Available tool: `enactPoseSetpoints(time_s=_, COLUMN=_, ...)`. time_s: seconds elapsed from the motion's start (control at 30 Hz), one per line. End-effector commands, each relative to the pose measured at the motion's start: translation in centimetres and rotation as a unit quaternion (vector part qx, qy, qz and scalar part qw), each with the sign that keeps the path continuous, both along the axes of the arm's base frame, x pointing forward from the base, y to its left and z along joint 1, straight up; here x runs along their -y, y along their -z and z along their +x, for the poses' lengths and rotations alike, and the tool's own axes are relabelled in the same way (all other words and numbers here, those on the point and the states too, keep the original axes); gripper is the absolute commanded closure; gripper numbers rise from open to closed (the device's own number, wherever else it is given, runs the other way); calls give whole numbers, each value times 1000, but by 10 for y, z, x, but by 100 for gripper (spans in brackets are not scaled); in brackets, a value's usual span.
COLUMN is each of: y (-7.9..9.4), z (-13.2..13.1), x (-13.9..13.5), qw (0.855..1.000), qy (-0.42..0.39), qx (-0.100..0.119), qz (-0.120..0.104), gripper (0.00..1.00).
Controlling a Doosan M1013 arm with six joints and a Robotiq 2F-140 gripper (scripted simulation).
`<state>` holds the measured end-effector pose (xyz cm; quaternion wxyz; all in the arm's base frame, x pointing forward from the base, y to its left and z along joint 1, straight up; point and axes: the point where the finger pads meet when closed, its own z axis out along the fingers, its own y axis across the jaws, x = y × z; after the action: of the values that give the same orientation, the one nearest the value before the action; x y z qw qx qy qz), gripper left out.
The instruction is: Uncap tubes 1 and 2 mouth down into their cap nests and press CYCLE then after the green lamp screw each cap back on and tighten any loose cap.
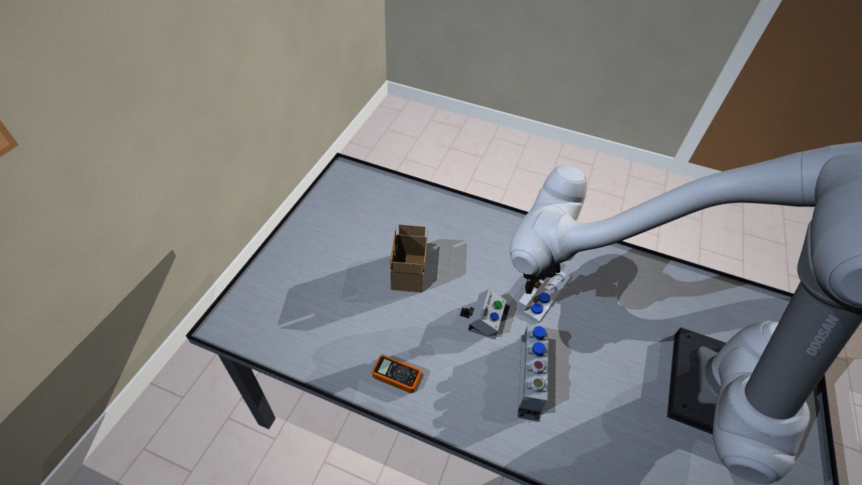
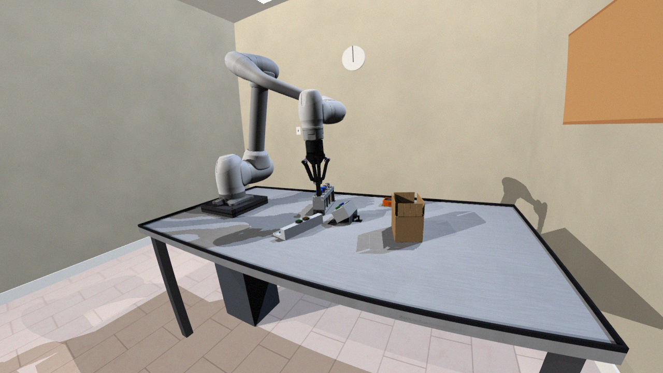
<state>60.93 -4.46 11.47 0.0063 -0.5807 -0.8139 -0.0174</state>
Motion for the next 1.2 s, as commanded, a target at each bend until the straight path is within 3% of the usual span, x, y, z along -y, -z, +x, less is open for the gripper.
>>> enactPoseSetpoints(time_s=0.0, y=7, z=18, x=-20, qw=990, qy=138, qx=-9, qz=-16, gripper=90)
enactPoseSetpoints(time_s=0.33, y=26, z=65, x=-78, qw=988, qy=155, qx=-9, qz=-17, gripper=90)
enactPoseSetpoints(time_s=0.43, y=29, z=70, x=-85, qw=988, qy=155, qx=-9, qz=-17, gripper=90)
enactPoseSetpoints(time_s=0.67, y=29, z=71, x=-86, qw=988, qy=155, qx=-9, qz=-17, gripper=90)
enactPoseSetpoints(time_s=0.87, y=47, z=71, x=-86, qw=988, qy=155, qx=-9, qz=-17, gripper=90)
enactPoseSetpoints(time_s=1.17, y=47, z=71, x=-86, qw=988, qy=155, qx=-9, qz=-17, gripper=90)
